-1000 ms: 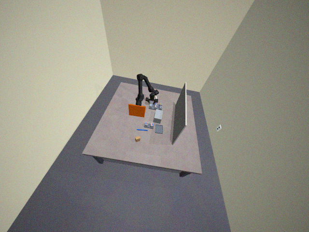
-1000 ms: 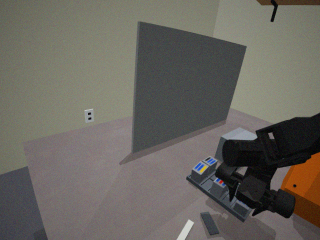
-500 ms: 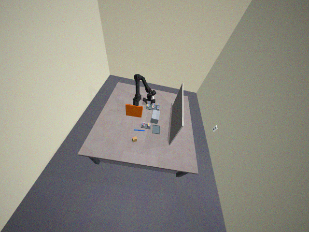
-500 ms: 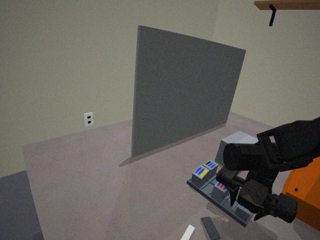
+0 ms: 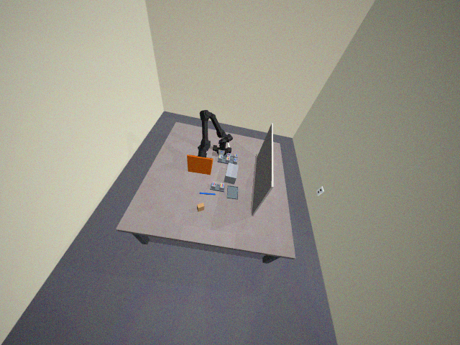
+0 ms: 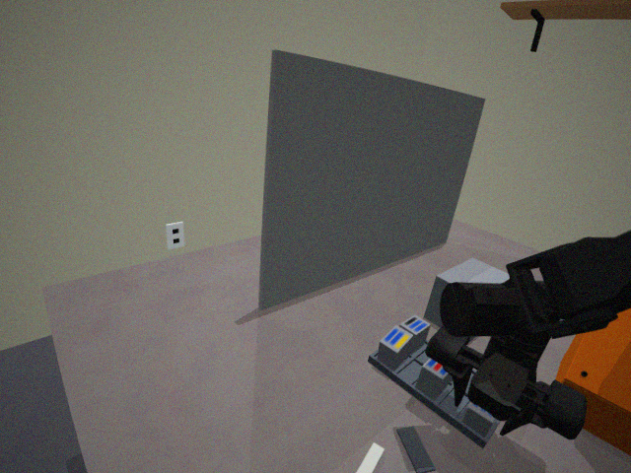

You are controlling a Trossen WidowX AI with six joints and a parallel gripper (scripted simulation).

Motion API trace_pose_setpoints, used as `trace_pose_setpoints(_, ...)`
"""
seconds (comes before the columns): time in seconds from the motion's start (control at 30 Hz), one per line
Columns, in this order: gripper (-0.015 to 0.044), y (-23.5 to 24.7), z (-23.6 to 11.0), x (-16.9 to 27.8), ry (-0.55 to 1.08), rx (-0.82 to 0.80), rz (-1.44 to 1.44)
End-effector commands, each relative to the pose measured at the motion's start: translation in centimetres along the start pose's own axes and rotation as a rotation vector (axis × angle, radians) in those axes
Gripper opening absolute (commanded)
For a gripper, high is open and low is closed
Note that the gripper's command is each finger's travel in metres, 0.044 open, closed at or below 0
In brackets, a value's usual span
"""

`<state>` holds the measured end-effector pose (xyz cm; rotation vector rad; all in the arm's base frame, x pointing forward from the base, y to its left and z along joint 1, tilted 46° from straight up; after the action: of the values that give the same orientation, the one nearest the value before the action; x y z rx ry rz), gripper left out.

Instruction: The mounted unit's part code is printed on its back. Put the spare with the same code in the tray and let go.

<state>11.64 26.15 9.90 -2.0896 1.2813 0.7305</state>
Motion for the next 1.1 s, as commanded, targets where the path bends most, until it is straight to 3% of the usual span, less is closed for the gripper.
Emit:
trace_pose_setpoints(0.0,0.03,0.03,0.1,0.17,0.006,-0.001,0.009)
trace_pose_setpoints(0.73,0.03,0.03,0.1,0.17,0.006,-0.001,0.009)
trace_pose_setpoints(0.93,0.0143,0.0,0.0,0.0,0.0,0.0,0.0)
trace_pose_setpoints(1.07,0.0116,0.0,0.0,0.0,0.0,0.0,0.0)
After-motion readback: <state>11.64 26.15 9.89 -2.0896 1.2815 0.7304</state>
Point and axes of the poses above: the point midway between the two fingers, 35 mm back from their tips, its own z axis out along the fingers, its own y axis across the jaws, x = y × z, the point moved 3 cm from there along -z, back along the fingers, and after that the axes turned 13 degrees about -z, right-handed, at the moved point
